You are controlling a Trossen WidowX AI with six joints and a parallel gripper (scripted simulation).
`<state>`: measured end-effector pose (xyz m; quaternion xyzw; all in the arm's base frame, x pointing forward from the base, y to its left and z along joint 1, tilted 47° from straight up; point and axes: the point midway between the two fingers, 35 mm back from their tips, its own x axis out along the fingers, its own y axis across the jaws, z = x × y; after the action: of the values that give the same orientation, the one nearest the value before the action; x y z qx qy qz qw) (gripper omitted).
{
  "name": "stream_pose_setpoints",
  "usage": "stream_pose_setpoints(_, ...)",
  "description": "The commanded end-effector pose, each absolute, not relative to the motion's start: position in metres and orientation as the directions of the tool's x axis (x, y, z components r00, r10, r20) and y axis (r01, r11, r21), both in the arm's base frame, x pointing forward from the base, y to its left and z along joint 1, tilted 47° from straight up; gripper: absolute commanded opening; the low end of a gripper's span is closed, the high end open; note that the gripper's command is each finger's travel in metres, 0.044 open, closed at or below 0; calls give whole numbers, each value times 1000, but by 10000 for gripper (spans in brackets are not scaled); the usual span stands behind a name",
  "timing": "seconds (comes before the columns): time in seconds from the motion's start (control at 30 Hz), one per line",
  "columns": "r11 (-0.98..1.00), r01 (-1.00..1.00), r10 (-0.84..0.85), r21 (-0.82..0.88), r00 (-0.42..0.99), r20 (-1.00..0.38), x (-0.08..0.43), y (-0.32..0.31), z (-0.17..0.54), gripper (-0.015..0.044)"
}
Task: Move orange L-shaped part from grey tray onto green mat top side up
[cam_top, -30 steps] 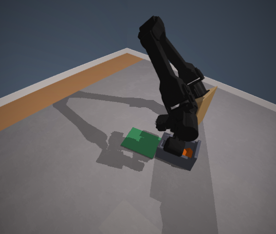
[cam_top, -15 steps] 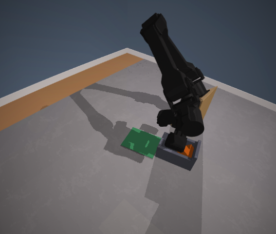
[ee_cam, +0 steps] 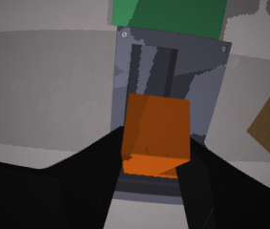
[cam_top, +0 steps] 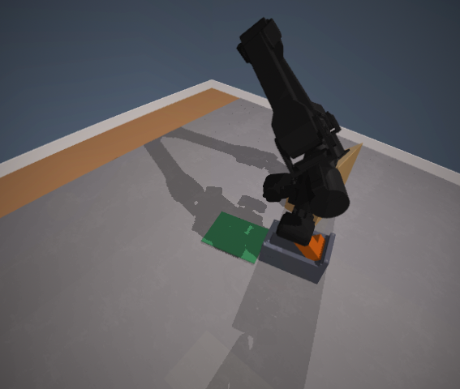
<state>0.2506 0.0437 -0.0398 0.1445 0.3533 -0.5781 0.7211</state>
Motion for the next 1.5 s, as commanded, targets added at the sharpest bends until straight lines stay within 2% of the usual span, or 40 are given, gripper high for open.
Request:
stream_pose_setpoints(0.0, 293, 936, -726, -194, 86, -683, 251, 51, -36, 0)
stream_pose_setpoints(0.9, 293, 936, -725, -194, 86, -683, 248, 75, -13, 0)
stream_pose_setpoints(1.47, 293, 936, -727, -195, 86, -681, 267, 29, 34, 0)
